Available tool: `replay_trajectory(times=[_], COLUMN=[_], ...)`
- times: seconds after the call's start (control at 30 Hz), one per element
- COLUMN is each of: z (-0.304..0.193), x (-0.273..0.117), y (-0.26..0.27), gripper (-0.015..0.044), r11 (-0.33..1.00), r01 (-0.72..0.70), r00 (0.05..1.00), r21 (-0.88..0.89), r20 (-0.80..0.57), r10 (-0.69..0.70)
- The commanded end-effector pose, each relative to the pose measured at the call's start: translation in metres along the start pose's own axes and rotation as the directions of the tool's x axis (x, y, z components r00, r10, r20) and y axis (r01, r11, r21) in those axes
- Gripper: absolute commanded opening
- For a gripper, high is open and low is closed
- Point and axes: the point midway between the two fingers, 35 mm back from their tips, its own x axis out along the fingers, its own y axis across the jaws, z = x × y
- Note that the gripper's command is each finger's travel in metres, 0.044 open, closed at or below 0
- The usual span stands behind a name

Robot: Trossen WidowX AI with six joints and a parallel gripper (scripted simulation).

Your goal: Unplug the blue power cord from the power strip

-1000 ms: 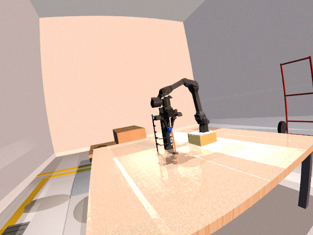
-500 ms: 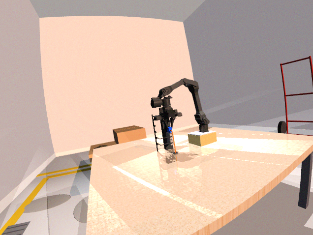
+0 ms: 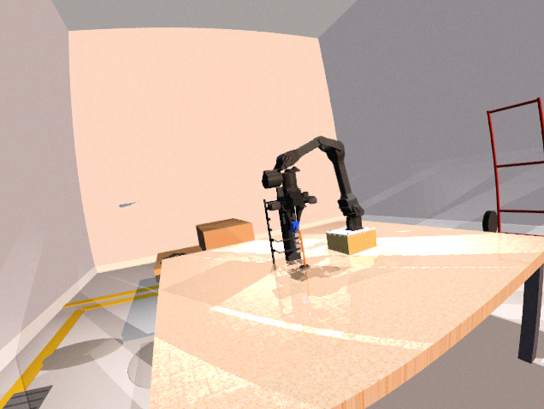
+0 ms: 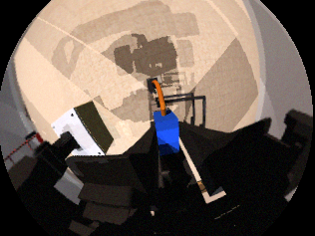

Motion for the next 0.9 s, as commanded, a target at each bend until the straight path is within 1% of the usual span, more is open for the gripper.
replay_trajectory(times=[0.0, 0.67, 0.87], z=[0.022, 0.054, 0.041], x=[-0.003, -0.007, -0.004], y=[0.0, 0.005, 0.004], gripper=[0.0, 0.0, 0.0157], r11=[1.0, 1.0, 1.0], r01=[0.002, 0.001, 0.001], r00=[0.999, 0.999, 0.999], r21=[-0.017, -0.019, -0.02], r20=[0.046, 0.049, 0.047], r10=[-0.001, -0.001, -0.001])
